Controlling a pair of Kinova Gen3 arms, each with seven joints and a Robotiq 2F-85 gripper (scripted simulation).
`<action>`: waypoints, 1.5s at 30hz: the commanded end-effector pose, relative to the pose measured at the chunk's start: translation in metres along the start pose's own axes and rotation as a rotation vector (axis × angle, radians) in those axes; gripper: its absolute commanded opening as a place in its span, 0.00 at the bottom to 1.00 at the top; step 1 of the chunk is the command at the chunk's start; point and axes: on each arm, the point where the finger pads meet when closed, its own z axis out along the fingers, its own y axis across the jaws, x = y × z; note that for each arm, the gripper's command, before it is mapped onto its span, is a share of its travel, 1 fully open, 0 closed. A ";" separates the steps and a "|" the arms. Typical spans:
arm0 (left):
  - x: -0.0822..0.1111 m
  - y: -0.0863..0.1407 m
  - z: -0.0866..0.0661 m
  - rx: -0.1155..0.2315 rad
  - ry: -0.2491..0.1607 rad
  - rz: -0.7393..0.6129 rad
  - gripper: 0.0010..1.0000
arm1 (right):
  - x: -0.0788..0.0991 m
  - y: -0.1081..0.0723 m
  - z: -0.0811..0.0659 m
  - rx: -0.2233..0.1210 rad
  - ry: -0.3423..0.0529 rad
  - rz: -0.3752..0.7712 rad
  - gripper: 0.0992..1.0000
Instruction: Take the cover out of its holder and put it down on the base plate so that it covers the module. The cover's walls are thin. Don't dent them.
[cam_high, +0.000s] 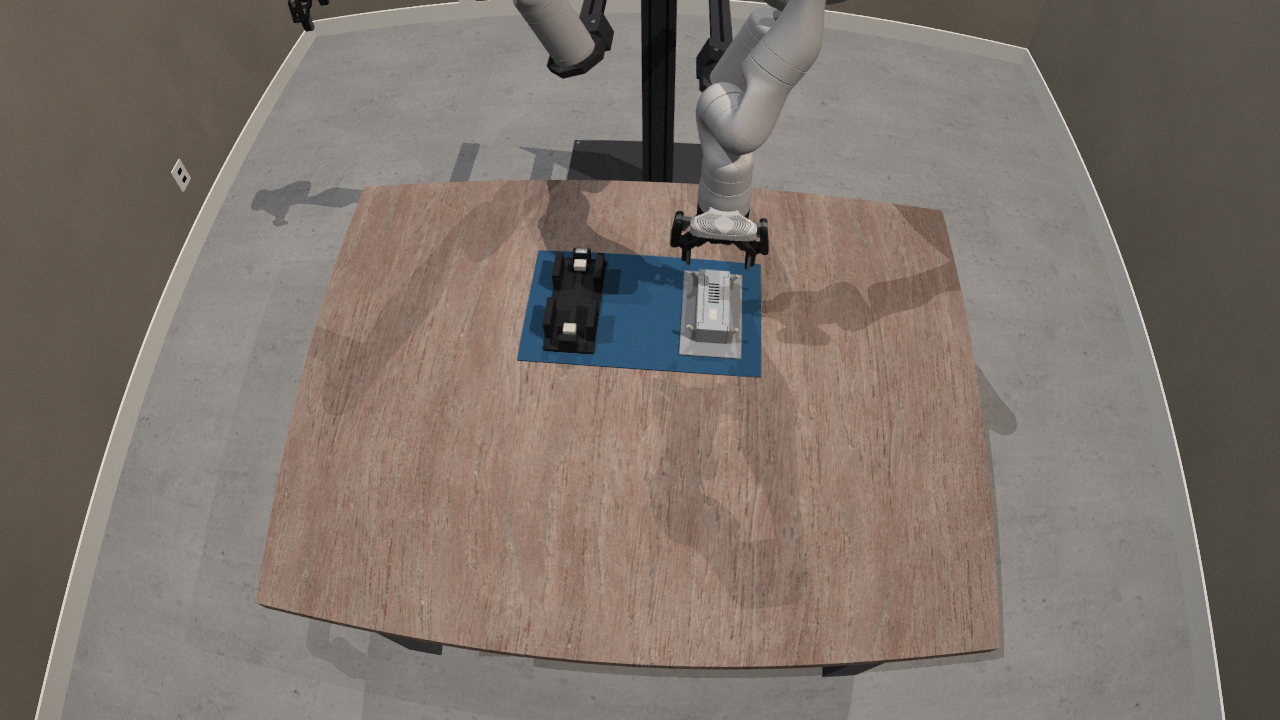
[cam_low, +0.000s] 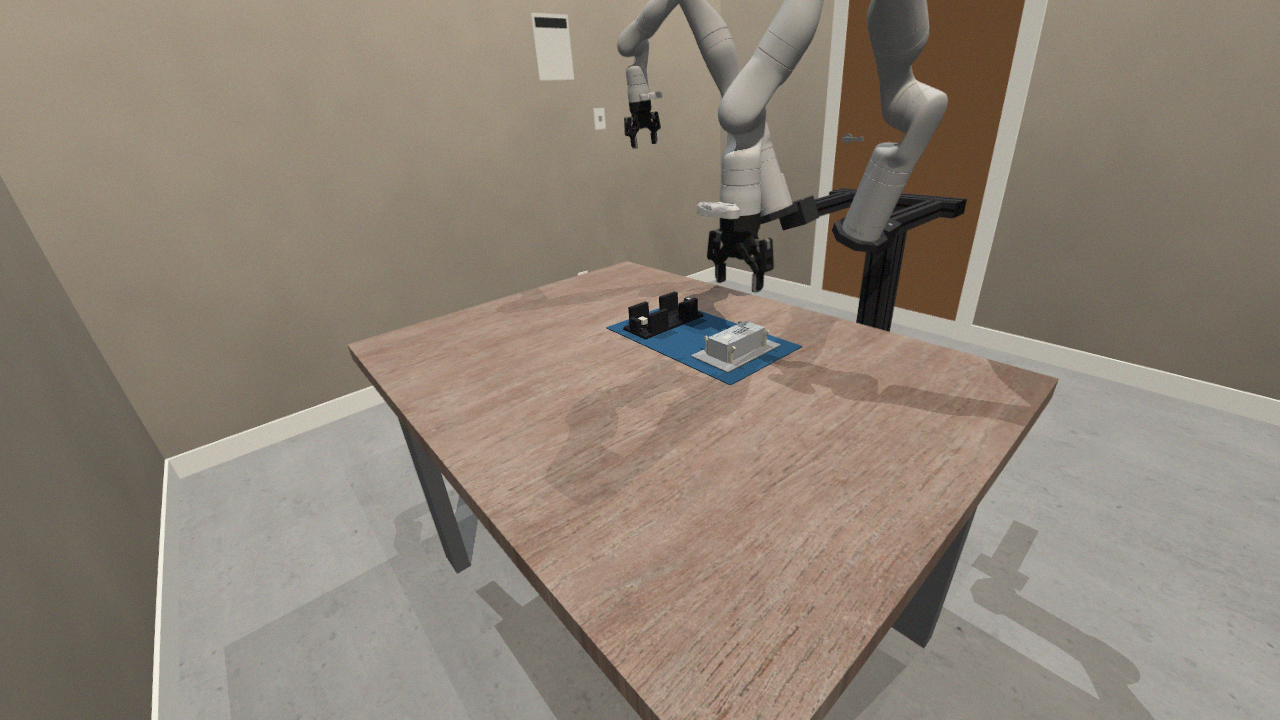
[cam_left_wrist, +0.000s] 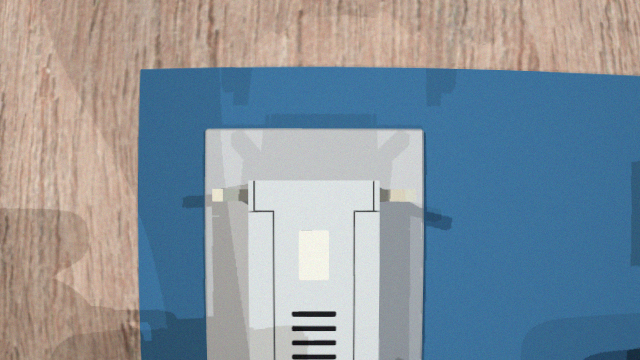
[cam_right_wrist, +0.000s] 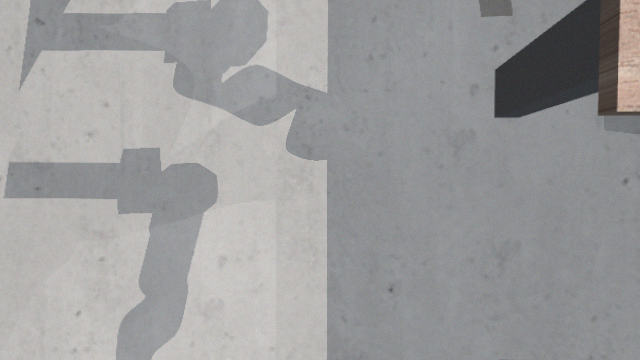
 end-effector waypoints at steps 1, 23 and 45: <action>0.001 0.000 -0.001 -0.001 0.002 0.000 1.00 | 0.000 0.000 -0.001 0.000 -0.001 0.000 1.00; 0.001 0.000 0.011 -0.001 0.002 0.000 1.00 | 0.000 0.000 -0.001 0.000 -0.001 0.000 1.00; 0.001 0.000 0.014 -0.001 0.002 0.000 1.00 | 0.000 0.000 -0.001 0.000 -0.001 0.000 1.00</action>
